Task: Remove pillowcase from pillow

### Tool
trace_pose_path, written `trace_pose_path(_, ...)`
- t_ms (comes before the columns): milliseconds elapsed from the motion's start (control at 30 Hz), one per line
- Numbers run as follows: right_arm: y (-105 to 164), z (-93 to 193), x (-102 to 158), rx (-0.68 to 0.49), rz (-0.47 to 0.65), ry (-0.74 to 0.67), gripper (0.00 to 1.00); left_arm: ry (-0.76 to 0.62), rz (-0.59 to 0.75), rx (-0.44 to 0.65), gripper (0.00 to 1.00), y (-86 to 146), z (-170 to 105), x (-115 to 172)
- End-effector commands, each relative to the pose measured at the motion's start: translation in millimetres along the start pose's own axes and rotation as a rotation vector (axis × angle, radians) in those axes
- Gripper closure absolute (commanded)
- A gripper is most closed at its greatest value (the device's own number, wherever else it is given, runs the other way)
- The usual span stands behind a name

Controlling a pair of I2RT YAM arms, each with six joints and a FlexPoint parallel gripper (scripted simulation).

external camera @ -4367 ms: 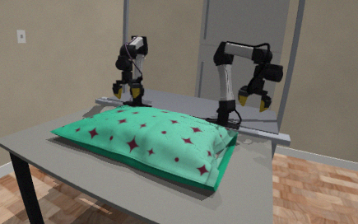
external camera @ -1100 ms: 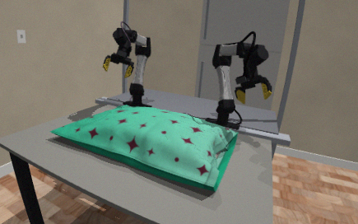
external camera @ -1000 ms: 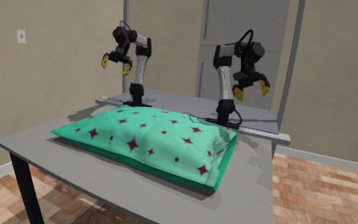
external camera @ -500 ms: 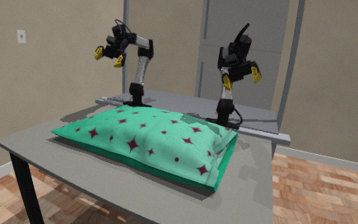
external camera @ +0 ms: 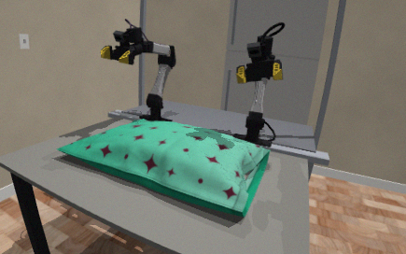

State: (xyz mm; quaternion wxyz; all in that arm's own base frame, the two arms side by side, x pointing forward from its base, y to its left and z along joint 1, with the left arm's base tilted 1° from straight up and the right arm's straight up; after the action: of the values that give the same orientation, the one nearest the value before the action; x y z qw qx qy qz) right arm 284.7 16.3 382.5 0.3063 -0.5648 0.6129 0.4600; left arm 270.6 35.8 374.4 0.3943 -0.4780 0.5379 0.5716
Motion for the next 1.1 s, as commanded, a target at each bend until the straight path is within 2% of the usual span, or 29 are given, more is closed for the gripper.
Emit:
trace_pose_path(0, -6, -13, -7, 0.095, -0.109, -0.098, 0.00, 0.136, -0.152, 0.031, 0.00, -10, -15, -14)
trace_pose_path(167, -8, -25, -12, 0.156, -0.213, -0.187, 0.00, 0.270, -0.259, 0.115, 0.00, -16, -36, -28)
trace_pose_path(233, -10, -25, -11, 0.160, -0.219, -0.197, 0.00, 0.284, -0.261, 0.129, 0.00, -18, -40, -27)
trace_pose_path(367, -10, -25, -8, 0.158, -0.208, -0.191, 0.00, 0.272, -0.246, 0.132, 0.00, -20, -43, -24)
trace_pose_path(433, -1, -27, -26, 0.148, -0.232, -0.143, 0.00, 0.217, -0.305, 0.125, 0.00, -1, -36, -49)
trace_pose_path(467, 1, -29, -28, 0.158, -0.237, -0.139, 0.00, 0.209, -0.310, 0.131, 0.00, 1, -37, -52)
trace_pose_path(533, 4, -31, -28, 0.159, -0.242, -0.137, 0.00, 0.199, -0.277, 0.149, 0.00, -10, -39, -46)
trace_pose_path(767, 3, -29, -24, 0.139, -0.222, -0.139, 0.00, 0.195, -0.284, 0.167, 0.00, -7, -42, -49)
trace_pose_path(800, 4, -30, -26, 0.143, -0.229, -0.143, 0.60, 0.195, -0.283, 0.169, 0.00, -6, -42, -49)
trace_pose_path(933, 6, -30, -29, 0.139, -0.237, -0.151, 0.60, 0.195, -0.277, 0.171, 0.00, -7, -43, -48)
trace_pose_path(967, -3, -26, -18, 0.137, -0.210, -0.153, 0.60, 0.204, -0.252, 0.168, 0.00, -9, -42, -39)
trace_pose_path(1067, -6, -23, -13, 0.120, -0.191, -0.159, 0.60, 0.214, -0.260, 0.176, 0.00, -7, -43, -47)
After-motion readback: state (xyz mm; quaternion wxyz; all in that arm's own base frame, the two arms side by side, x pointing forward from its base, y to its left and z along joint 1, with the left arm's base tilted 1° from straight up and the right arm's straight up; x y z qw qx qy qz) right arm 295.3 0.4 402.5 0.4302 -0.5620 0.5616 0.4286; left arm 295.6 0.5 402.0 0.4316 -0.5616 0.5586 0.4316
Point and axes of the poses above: on each arm, the point where the finger pads meet when closed, its own y axis back along the fingers, its own z axis across the jaws, x = y × z, the point moved 8 cm from there along y, back along the fingers, and after that the axes turned 15 degrees about y, right-handed, at the moved point
